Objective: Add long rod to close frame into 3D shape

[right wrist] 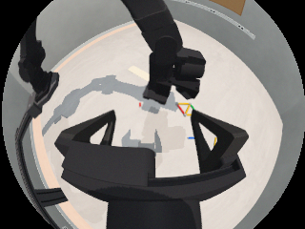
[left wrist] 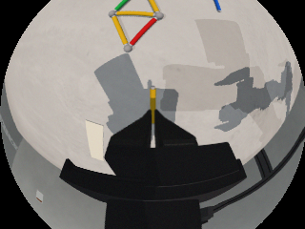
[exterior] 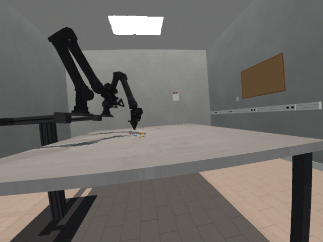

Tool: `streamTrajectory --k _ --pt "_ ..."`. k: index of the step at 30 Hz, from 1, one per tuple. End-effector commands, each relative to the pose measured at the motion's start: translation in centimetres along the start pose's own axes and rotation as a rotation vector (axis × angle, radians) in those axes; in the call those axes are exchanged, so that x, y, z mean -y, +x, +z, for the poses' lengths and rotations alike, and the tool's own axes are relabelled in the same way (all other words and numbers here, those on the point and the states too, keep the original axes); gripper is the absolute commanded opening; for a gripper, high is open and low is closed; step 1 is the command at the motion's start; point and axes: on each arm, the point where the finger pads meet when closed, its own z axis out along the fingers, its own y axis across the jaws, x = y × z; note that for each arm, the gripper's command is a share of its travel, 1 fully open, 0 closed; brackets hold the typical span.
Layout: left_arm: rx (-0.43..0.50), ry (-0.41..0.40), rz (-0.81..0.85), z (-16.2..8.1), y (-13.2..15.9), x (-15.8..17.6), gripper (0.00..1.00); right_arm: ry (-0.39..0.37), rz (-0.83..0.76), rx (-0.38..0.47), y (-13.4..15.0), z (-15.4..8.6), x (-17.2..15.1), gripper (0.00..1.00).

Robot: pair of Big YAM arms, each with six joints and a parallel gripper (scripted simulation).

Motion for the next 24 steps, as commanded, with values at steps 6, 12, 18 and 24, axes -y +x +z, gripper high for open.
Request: streamTrajectory --k 6,12,18,24 --pt "0.026 -0.014 -0.008 -1.4 -3.0 0.2 0.00 0.001 0.000 0.032 -1.4 0.2 0.1 1.00" --pt "0.026 -0.012 -0.008 -1.4 -3.0 0.2 0.00 0.001 0.000 0.032 -1.4 0.2 0.1 1.00" --pt "0.035 -0.009 -0.155 -2.3 -2.8 -0.9 0.00 0.001 0.000 0.032 -1.4 0.2 0.1 1.00" --pt "0.038 -0.002 -0.467 -2.6 -2.8 -0.3 0.00 0.001 0.000 0.032 -1.4 0.2 0.1 1.00"
